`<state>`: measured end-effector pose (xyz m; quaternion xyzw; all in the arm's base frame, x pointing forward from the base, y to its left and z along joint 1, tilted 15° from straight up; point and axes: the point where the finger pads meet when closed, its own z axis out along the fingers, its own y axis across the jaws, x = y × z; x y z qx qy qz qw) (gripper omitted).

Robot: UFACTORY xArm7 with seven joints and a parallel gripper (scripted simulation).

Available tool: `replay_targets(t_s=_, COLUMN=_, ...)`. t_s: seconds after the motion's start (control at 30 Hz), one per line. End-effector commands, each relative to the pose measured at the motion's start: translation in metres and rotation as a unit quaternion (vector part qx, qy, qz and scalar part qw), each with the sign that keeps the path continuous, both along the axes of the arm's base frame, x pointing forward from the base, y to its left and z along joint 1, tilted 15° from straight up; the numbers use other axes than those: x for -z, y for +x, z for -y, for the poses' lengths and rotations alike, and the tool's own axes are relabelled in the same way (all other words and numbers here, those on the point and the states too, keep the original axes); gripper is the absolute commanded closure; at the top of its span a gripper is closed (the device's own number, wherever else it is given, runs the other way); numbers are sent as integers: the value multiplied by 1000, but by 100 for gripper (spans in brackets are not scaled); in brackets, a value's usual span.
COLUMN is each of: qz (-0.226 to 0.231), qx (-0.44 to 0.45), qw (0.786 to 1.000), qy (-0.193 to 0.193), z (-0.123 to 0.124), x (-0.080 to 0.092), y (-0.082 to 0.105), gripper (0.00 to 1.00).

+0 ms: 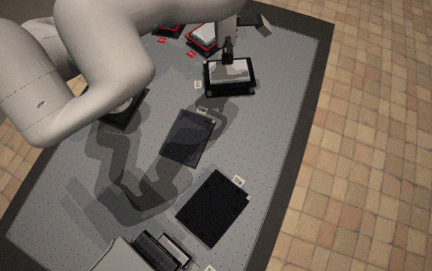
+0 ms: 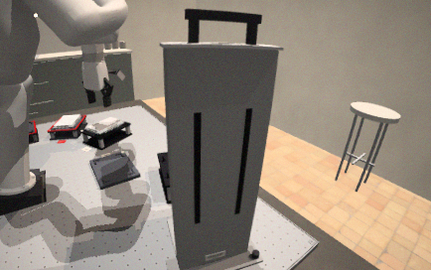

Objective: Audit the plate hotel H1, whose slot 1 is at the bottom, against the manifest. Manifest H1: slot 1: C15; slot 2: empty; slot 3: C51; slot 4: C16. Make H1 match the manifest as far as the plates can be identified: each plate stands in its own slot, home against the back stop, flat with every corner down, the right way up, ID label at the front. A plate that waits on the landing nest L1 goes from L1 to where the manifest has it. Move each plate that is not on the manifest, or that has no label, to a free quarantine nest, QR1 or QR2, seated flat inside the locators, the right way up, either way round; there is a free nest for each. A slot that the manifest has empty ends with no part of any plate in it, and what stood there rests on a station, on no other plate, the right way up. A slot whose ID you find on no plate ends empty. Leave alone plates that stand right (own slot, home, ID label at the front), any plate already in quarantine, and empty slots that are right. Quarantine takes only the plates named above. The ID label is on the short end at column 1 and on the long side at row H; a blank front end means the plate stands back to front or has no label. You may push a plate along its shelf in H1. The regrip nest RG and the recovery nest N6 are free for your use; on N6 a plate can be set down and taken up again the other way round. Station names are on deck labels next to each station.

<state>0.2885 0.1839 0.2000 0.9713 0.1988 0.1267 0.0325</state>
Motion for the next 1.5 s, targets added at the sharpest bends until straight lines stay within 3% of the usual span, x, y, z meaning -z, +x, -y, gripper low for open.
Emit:
replay_targets(t_s=0.0, qz=1, qx=0, qw=1000, qy=1, z=-1, x=5, y=2, gripper=0)
replay_targets(t_s=0.5, qz=1, qx=0, qw=1000, qy=1, z=0, x=26, y=8, gripper=0)
replay_targets(t_s=0.83, qz=1, qx=0, qw=1000, qy=1, z=0, x=26, y=8, gripper=0)
replay_targets(t_s=1.47, qz=1, qx=0, qw=1000, qy=1, z=0, x=53, y=15, gripper=0)
